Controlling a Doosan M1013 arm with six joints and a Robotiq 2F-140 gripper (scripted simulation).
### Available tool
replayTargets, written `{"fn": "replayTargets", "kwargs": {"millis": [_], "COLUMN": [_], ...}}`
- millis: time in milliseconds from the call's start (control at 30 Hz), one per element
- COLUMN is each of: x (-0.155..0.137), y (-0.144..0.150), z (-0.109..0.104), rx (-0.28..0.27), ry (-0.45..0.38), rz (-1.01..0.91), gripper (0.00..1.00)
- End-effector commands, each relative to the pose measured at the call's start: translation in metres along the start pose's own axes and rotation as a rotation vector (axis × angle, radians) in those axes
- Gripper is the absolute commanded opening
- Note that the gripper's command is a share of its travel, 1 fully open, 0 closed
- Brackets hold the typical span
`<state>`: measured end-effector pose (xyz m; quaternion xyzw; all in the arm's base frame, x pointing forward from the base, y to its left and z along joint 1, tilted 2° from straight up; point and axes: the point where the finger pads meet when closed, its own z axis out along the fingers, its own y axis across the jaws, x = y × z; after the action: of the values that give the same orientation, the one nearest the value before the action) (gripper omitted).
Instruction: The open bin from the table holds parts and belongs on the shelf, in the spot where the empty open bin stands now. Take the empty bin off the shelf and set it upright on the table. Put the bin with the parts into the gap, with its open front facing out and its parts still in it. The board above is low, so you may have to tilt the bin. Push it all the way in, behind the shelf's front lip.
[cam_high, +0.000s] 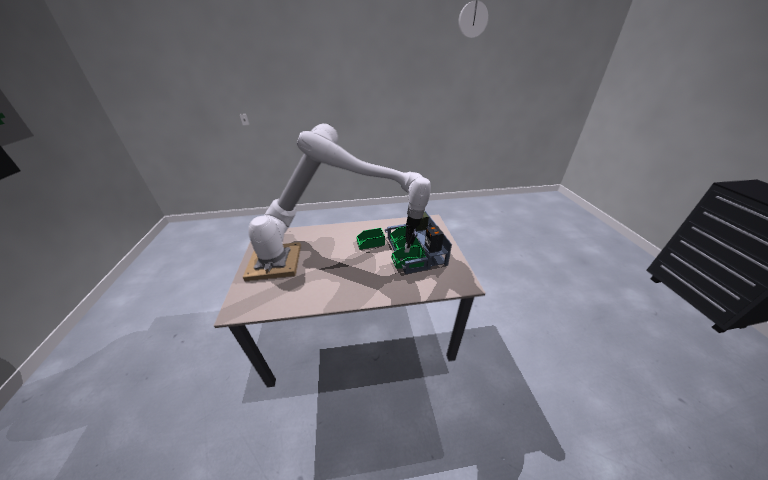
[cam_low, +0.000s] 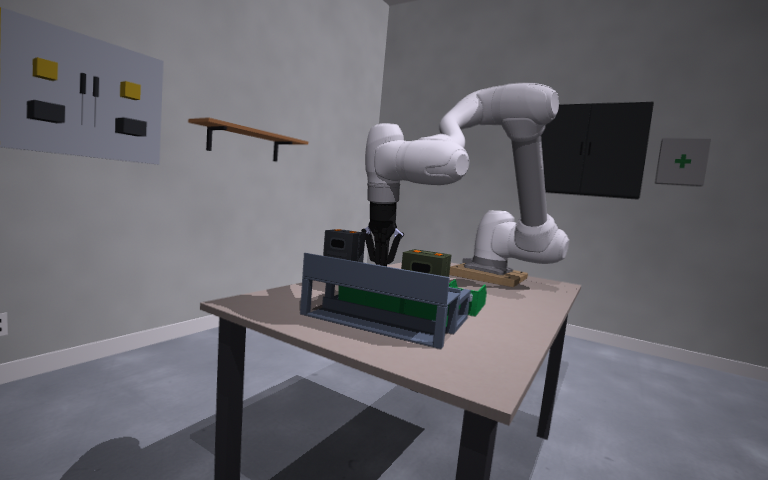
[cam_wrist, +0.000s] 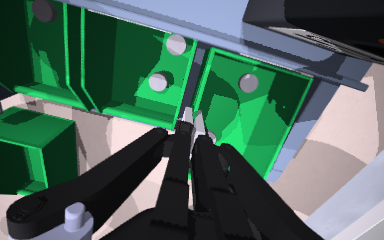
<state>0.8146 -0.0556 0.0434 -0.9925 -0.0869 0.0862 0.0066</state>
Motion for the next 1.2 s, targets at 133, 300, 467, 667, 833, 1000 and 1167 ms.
{"fn": "replayTargets", "kwargs": {"millis": [133, 300, 467, 667, 833, 1000, 1167], "x": [-0.0001, -0.0001, -0.0001, -0.0001, -0.0001, -0.0001, -0.0001], "y": [0.0000, 0.0000, 0.0000, 0.0000, 0.0000, 0.0000, 0.0000], "z": [-0.0002, -0.0002, -0.0002, -0.0002, -0.0002, -0.0002, -0.0002], "rx": [0.000, 0.000, 0.000, 0.000, 0.000, 0.000, 0.000], "ry": [0.001, 0.001, 0.001, 0.001, 0.001, 0.001, 0.001], "rz": [0.000, 0.000, 0.000, 0.000, 0.000, 0.000, 0.000], "gripper": [0.10, 0.15, 0.15, 0.15, 0.15, 0.15, 0.15]}}
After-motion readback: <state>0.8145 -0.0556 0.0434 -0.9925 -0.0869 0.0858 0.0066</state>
